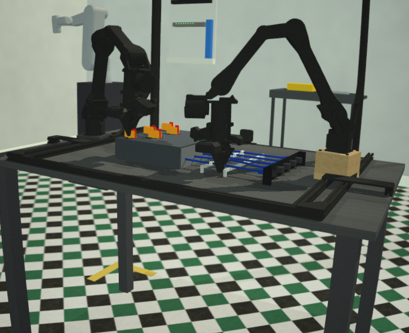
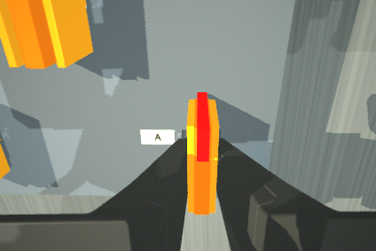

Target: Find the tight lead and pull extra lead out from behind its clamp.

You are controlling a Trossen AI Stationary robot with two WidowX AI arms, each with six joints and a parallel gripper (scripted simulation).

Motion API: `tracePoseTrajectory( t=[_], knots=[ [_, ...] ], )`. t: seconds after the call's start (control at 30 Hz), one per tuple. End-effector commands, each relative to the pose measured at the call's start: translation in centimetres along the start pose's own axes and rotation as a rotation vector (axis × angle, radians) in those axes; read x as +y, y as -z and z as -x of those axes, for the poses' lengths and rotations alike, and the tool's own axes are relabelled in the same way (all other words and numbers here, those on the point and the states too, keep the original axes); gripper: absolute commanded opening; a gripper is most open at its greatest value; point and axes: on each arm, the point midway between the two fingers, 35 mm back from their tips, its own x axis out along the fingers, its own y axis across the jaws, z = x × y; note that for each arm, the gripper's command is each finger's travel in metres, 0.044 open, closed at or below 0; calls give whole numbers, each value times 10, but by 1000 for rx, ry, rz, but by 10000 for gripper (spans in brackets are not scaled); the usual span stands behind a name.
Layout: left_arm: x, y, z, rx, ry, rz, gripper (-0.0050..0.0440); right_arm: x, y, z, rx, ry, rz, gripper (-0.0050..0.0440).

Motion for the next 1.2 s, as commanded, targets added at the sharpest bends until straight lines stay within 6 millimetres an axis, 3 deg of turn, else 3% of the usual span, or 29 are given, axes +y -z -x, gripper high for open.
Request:
tracePoseTrajectory(
  t=[0.0, 0.4, 0.47, 0.5, 0.97, 1.03, 1.07, 1.17],
  knots=[
    [2, -5, 7, -23, -11, 0, -50, -1, -2, 16, -34, 16, 0, -50],
    [2, -5, 7, -23, -11, 0, -50, 0, 0, 40, -34, 16, 0, -50],
    [2, -5, 7, -23, -11, 0, -50, 0, 0, 40, -34, 16, 0, -50],
    [2, -5, 7, -23, -11, 0, -50, -1, -3, 14, -6, 5, 1, -50],
    [2, -5, 7, -23, -11, 0, -50, 0, -1, 42, -6, 5, 1, -50],
    [2, -5, 7, -23, -11, 0, -50, 0, -1, 42, -6, 5, 1, -50],
    [2, -5, 7, -23, -11, 0, -50, -1, -2, 22, 14, -2, 1, -50],
    [2, -5, 7, -23, -11, 0, -50, -1, -2, 24, 14, -2, 1, -50]
  ],
)
